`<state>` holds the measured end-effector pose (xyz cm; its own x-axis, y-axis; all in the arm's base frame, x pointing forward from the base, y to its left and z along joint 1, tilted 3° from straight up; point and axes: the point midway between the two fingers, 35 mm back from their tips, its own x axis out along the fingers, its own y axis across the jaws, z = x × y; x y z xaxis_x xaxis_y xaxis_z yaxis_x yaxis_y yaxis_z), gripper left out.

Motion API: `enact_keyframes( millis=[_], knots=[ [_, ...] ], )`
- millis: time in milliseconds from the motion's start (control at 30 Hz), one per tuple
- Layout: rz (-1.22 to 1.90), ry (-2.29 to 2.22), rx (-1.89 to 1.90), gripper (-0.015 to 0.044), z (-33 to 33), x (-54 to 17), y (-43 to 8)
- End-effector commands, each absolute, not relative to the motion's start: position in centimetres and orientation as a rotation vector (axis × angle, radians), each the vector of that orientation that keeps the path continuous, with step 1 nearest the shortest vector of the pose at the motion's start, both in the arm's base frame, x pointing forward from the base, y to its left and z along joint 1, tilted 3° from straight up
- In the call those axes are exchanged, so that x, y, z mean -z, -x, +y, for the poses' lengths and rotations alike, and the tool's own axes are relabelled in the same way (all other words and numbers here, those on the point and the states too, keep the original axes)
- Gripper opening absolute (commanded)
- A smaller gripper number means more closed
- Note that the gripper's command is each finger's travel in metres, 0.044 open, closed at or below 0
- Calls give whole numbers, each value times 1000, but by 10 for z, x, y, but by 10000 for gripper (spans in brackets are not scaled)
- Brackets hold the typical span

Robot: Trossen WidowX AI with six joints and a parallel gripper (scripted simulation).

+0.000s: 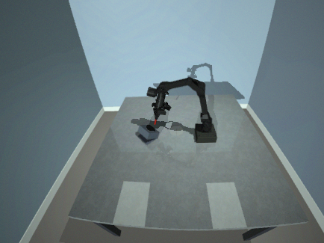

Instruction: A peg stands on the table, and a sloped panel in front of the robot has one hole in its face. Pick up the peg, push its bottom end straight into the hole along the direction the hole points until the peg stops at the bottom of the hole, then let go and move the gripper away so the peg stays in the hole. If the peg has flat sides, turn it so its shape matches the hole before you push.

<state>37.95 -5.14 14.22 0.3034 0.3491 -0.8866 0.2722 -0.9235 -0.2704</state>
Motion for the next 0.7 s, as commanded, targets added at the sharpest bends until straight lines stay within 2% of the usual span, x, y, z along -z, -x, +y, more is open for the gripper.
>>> enact_keyframes(
  millis=[0,667],
  knots=[
    [-588,2488,-1688,0,-59,-143,-383],
    [-549,2515,-1599,0,-89,-148,-388]
  ],
)
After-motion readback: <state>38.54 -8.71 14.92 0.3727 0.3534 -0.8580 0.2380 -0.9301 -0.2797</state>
